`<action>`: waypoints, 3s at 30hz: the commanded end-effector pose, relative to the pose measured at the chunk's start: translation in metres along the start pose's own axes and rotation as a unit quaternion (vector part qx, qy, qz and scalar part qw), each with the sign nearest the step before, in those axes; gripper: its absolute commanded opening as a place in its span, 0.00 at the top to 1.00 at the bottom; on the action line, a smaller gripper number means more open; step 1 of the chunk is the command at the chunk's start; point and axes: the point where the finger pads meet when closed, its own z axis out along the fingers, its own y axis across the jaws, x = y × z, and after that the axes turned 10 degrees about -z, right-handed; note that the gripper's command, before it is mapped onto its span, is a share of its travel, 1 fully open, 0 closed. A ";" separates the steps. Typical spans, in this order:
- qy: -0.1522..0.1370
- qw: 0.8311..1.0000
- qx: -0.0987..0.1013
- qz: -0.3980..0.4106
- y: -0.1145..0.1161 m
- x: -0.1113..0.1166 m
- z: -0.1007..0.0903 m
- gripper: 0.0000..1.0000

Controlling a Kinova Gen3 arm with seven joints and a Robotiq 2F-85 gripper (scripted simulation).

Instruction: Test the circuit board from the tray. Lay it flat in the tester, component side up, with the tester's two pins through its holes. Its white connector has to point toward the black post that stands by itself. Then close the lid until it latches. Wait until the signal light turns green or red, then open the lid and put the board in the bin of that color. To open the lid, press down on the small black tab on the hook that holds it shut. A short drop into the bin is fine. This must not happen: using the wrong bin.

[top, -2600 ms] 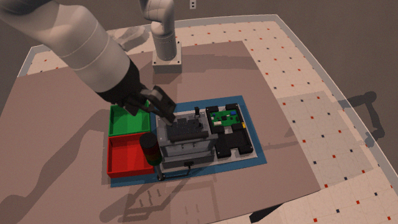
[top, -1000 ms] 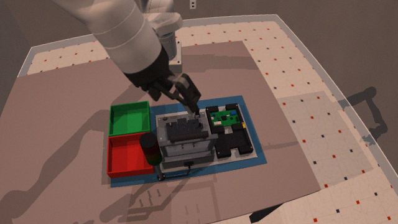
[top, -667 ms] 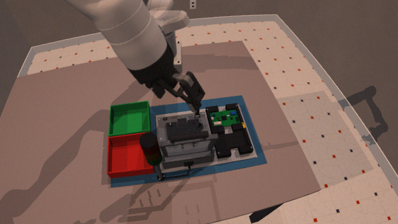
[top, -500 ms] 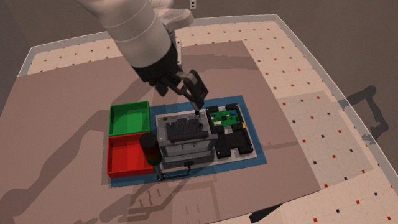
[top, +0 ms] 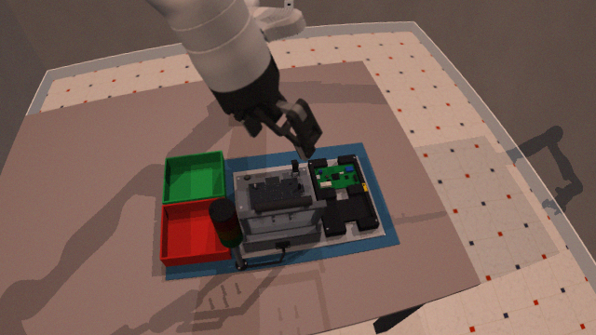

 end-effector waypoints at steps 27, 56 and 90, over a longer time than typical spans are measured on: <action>-0.009 0.999 0.007 0.046 0.016 0.034 0.007 0.00; -0.017 0.996 0.014 0.087 0.025 0.062 0.015 0.00; -0.033 0.988 0.027 0.147 0.033 0.101 0.030 0.00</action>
